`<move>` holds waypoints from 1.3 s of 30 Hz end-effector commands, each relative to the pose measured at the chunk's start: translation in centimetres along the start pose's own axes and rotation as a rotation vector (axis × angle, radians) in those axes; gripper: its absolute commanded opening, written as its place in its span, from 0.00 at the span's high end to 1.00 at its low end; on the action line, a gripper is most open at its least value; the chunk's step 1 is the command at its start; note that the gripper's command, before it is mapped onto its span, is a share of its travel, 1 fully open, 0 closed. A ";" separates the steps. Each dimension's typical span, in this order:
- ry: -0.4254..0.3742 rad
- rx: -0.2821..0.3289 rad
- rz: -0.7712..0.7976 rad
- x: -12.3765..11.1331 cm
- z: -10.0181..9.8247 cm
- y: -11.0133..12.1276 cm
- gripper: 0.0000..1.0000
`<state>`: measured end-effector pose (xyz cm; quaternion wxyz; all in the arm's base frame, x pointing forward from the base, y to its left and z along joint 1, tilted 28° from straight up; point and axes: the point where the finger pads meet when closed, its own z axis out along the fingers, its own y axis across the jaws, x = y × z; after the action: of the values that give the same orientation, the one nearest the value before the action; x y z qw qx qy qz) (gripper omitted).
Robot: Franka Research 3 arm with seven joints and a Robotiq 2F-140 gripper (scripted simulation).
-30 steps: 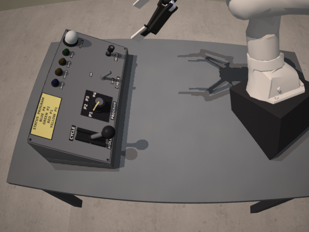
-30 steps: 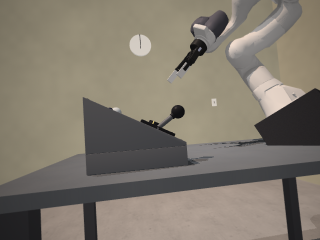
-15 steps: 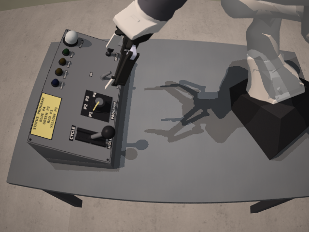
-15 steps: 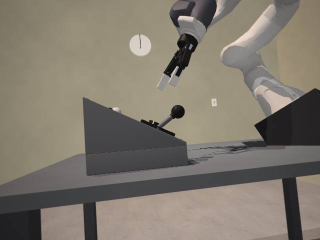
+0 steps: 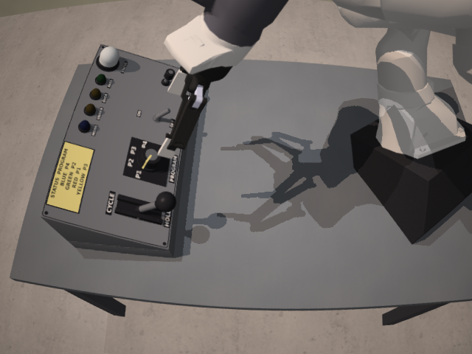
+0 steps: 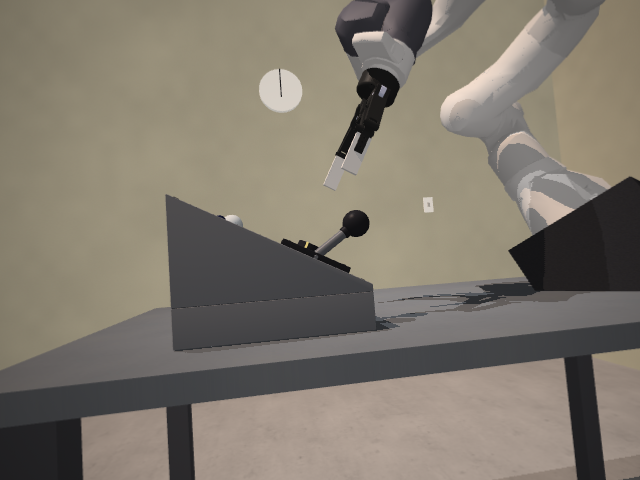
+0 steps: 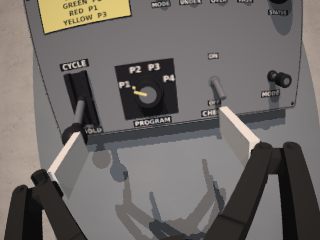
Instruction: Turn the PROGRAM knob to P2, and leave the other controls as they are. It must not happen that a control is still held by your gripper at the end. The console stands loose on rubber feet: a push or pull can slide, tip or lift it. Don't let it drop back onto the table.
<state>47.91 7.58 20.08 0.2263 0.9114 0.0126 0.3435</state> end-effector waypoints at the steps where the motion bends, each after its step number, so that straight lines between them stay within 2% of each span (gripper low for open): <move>1: -0.003 0.006 0.042 0.0 0.0 -0.3 0.00; 15: -0.003 0.006 0.042 0.0 0.0 -0.3 0.00; 16: -0.003 0.006 0.042 0.0 0.0 -0.3 0.56; 39: -0.003 0.006 0.042 0.0 0.0 -0.3 0.56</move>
<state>47.84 7.69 20.01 0.2182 0.9123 -0.0045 0.3464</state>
